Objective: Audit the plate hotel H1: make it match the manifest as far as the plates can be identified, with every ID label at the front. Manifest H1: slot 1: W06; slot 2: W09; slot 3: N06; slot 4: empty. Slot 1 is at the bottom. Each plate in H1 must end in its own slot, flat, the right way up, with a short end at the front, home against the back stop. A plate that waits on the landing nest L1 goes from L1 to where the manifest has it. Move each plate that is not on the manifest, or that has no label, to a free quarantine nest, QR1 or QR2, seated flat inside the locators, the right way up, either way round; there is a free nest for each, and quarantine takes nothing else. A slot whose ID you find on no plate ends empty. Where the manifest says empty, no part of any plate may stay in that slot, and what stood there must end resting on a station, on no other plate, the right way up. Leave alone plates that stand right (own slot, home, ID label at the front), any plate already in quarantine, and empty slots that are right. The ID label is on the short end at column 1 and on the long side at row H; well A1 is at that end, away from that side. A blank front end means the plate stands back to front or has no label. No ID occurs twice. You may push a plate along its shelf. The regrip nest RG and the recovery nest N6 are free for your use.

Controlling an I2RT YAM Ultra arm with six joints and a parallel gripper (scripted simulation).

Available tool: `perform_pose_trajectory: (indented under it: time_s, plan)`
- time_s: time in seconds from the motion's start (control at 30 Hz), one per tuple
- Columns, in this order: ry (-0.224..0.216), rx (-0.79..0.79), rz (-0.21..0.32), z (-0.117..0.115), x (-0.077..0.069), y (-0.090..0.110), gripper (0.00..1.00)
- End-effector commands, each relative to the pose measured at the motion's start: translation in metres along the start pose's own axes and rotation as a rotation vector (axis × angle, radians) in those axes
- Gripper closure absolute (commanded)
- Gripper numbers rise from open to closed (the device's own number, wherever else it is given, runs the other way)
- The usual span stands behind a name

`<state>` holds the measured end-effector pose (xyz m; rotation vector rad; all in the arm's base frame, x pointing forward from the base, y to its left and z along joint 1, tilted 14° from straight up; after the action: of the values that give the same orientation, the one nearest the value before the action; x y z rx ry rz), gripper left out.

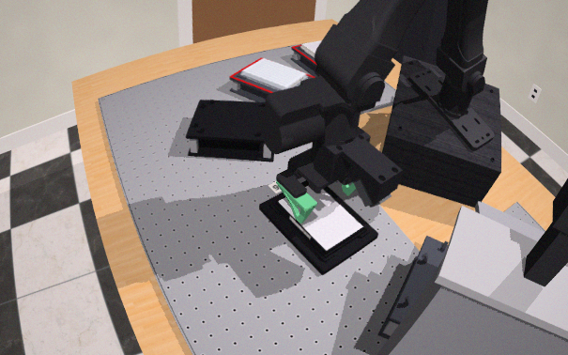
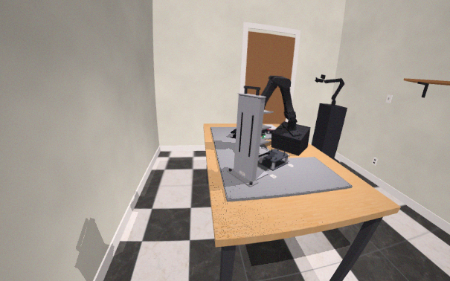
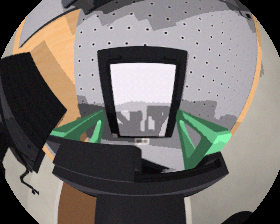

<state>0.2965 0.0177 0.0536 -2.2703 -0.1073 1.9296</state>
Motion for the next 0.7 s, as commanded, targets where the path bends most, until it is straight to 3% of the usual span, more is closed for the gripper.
perform_pose_trajectory:
  time_s: [0.0, 0.07, 0.13, 0.53, 0.63, 0.67]
  plan:
    - [-0.004, 0.000, -0.001, 0.004, 0.007, -0.001, 0.00]
    - [0.023, 0.005, -0.002, 0.001, 0.001, 0.001, 0.00]
    - [-0.004, 0.008, 0.000, 0.004, 0.010, 0.001, 0.00]
    - [0.000, 0.003, -0.001, 0.003, 0.026, 0.000, 0.00]
    - [0.018, 0.001, -0.002, 0.001, 0.022, 0.000, 0.00]
    - [-0.005, 0.003, 0.000, 0.005, 0.029, 0.000, 0.00]
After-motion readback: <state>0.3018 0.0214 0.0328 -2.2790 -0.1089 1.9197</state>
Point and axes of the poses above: the point where the finger pads meet when closed, its own x axis out along the fingers, its own z axis across the jaws, y = z × x, the point moved 9 cm from there along -x, back along the fingers, and after that the axes turned 12 degrees about x, right-handed, at the moved point
